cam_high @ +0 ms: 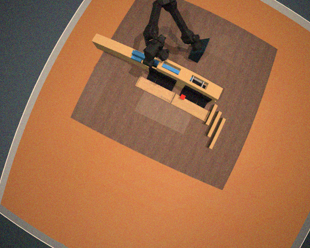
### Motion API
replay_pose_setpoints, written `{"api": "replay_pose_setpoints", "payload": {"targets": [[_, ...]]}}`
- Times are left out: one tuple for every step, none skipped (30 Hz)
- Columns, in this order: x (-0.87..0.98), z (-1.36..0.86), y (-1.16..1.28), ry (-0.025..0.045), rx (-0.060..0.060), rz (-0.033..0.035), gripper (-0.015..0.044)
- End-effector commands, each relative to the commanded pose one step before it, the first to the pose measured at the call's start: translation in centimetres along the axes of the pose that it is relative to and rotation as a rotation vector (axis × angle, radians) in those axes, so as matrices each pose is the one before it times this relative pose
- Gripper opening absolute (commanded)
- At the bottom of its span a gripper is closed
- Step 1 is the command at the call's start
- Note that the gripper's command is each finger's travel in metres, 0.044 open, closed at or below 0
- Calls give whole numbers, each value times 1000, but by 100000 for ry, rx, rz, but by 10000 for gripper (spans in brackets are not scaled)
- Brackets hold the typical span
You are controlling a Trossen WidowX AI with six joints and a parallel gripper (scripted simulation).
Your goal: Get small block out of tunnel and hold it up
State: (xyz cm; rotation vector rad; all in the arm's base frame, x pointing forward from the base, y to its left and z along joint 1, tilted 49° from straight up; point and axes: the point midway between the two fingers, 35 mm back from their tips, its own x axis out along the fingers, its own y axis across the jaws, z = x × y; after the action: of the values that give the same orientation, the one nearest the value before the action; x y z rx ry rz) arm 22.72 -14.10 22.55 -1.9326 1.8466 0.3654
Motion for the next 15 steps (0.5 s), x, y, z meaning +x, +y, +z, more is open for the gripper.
{"api": "replay_pose_setpoints", "payload": {"targets": [[117, -3368, 203, -159, 1818, -271, 440], [2, -279, 24, -14, -26, -51, 440], [0, 0, 0, 0, 0, 0, 440], [0, 0, 0, 0, 0, 0, 440], [26, 7, 3, -9, 3, 4, 440], [49, 13, 6, -17, 6, 8, 440], [73, 19, 9, -24, 8, 12, 440], [97, 25, 12, -30, 11, 14, 440], [122, 30, 15, -35, 13, 17, 440], [144, 35, 18, -37, 14, 17, 440], [155, 37, 20, -36, 15, 16, 440], [157, 36, 22, -31, 14, 13, 440], [157, 35, 22, -26, 13, 11, 440], [157, 34, 23, -21, 12, 8, 440], [156, 32, 24, -16, 11, 5, 440]]}}
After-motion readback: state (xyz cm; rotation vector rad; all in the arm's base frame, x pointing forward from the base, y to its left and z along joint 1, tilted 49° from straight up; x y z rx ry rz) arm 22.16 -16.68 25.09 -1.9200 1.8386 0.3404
